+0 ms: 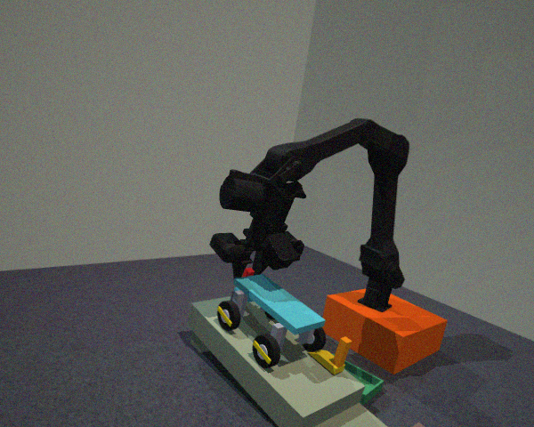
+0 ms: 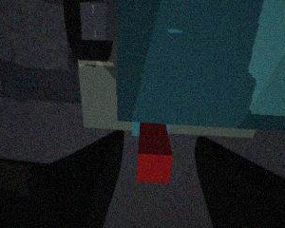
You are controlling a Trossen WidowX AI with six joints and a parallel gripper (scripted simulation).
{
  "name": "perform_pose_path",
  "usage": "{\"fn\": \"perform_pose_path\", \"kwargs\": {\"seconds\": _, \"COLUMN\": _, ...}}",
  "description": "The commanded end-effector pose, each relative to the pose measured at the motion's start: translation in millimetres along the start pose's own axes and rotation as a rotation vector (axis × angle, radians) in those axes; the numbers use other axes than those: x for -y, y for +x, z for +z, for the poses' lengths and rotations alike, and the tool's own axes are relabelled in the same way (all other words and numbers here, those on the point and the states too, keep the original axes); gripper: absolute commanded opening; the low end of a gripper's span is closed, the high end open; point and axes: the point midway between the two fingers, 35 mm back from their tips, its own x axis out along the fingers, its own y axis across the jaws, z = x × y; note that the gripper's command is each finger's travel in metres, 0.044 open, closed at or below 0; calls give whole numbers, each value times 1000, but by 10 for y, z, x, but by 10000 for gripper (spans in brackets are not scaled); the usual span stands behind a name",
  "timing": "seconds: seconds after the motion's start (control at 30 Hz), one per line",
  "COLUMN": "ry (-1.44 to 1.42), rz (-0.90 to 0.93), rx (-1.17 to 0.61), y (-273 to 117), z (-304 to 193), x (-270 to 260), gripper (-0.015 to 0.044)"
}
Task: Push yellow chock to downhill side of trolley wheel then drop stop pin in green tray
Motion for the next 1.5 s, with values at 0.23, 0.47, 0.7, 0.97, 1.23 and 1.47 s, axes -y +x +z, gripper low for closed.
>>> {"fn": "perform_pose_path", "kwargs": {"seconds": 0.23, "ry": -8, "rz": 11, "rx": -4, "y": 154, "z": 2, "x": -40, "gripper": 190}}
{"fn": "perform_pose_path", "kwargs": {"seconds": 0.47, "ry": -1, "rz": 5, "rx": 0, "y": 123, "z": 3, "x": -23, "gripper": 85}}
{"fn": "perform_pose_path", "kwargs": {"seconds": 0.7, "ry": -1, "rz": 5, "rx": 0, "y": 123, "z": 3, "x": -23, "gripper": 38}}
{"fn": "perform_pose_path", "kwargs": {"seconds": 0.97, "ry": -5, "rz": 8, "rx": -2, "y": 96, "z": 0, "x": -27, "gripper": 0}}
{"fn": "perform_pose_path", "kwargs": {"seconds": 1.23, "ry": -8, "rz": 11, "rx": -4, "y": 50, "z": -4, "x": -45, "gripper": 0}}
{"fn": "perform_pose_path", "kwargs": {"seconds": 1.47, "ry": -8, "rz": 11, "rx": -4, "y": 24, "z": -5, "x": -51, "gripper": 0}}
